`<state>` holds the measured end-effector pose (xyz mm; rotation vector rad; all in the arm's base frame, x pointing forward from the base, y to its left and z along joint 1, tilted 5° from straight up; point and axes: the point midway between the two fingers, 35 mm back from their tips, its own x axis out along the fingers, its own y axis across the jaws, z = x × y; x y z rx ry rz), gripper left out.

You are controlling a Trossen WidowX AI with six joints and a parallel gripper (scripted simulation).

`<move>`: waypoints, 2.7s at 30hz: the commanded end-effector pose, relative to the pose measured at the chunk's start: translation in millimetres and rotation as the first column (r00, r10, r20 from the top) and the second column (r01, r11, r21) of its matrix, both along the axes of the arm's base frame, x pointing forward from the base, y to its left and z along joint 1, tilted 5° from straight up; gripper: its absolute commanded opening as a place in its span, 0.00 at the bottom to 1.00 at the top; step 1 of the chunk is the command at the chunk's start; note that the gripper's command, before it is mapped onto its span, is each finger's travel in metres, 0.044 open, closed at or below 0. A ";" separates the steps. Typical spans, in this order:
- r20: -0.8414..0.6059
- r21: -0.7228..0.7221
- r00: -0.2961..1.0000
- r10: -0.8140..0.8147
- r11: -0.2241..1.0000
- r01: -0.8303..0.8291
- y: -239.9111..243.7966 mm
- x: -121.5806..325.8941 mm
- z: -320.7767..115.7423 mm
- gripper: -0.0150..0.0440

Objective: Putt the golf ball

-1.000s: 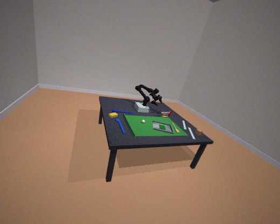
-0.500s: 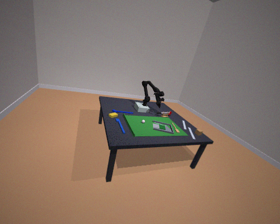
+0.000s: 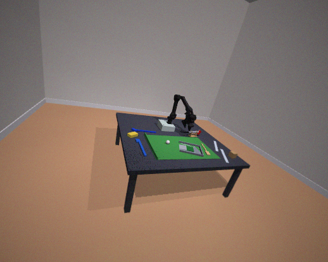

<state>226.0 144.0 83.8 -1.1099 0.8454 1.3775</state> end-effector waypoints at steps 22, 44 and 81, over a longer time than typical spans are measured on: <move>-0.007 -0.002 0.999 0.048 0.999 -0.048 2.4 6.8 -48.3 1.00; -0.004 -0.004 0.999 0.046 0.999 -0.046 3.3 8.9 -67.7 0.82; -0.005 -0.004 0.999 0.046 0.999 -0.046 -2.6 0.2 31.7 0.25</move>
